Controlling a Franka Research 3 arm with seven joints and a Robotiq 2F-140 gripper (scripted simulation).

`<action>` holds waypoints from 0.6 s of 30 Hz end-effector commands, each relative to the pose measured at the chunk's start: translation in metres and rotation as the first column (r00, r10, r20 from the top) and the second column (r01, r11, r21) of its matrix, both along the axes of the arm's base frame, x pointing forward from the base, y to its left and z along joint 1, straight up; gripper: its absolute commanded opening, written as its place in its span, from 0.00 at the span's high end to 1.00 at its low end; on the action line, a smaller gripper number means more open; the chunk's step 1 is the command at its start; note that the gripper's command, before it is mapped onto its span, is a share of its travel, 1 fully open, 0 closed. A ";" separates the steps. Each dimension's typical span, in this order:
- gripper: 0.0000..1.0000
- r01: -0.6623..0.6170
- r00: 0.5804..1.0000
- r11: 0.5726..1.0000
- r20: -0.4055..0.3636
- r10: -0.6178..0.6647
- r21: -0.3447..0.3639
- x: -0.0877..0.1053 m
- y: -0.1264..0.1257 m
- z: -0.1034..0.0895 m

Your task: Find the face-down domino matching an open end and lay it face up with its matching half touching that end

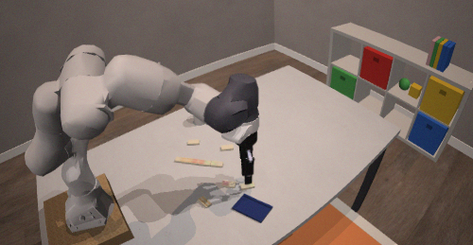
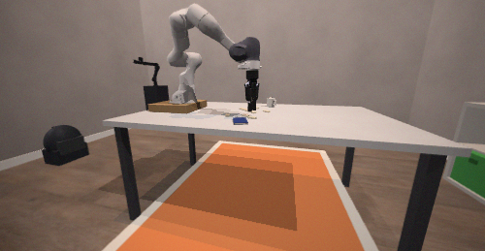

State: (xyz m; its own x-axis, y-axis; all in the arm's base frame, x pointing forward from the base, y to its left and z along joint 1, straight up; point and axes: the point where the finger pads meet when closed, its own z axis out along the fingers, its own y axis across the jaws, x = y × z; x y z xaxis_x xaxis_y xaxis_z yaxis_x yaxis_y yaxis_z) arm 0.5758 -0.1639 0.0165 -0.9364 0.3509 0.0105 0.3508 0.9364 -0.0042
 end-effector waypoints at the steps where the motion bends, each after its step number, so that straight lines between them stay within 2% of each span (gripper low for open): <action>1: 0.67 0.005 1.000 1.000 0.004 -0.005 -0.002 0.001 0.000 -0.005; 18: 0.67 0.005 1.000 1.000 0.004 -0.005 -0.002 0.001 0.000 -0.025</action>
